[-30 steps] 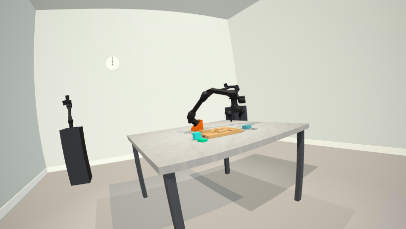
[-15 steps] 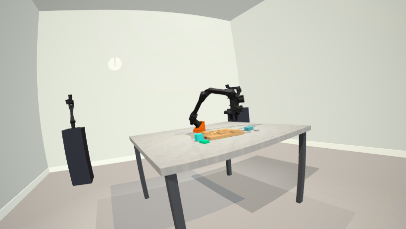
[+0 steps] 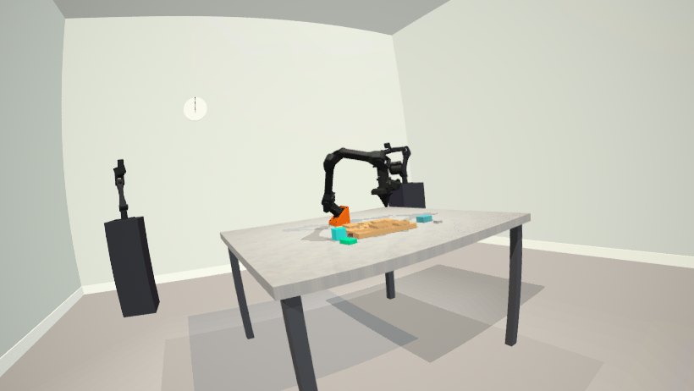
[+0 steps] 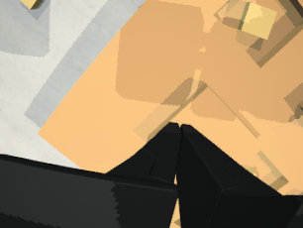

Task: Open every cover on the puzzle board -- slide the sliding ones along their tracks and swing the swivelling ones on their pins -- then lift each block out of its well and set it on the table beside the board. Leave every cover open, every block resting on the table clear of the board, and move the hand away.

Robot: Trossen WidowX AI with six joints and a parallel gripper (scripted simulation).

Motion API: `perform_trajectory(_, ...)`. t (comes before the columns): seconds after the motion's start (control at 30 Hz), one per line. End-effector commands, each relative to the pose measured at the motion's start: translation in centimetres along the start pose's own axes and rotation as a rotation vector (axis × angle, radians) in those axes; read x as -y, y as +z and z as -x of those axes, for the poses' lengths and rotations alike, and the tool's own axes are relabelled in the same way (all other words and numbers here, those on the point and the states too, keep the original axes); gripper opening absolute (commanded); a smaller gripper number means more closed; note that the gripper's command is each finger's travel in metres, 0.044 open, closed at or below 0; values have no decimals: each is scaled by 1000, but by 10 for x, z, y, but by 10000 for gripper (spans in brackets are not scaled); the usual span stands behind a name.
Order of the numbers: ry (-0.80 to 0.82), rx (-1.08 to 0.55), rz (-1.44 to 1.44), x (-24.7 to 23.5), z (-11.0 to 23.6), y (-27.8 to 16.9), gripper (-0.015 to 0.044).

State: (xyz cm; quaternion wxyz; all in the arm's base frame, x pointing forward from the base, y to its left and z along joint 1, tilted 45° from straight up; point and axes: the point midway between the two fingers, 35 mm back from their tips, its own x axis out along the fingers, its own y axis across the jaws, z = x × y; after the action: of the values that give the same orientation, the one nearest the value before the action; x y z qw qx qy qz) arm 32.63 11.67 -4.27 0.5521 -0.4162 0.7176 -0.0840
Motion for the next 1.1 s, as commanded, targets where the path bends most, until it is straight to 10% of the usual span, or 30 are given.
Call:
perform_trajectory(0.0, -4, 2, 131, 21, -1, -16, 0)
perform_trajectory(0.43, -10, -8, 450, 71, -9, -63, 0)
perform_trajectory(1.07, -18, -1, -1009, 82, -12, -80, 0)
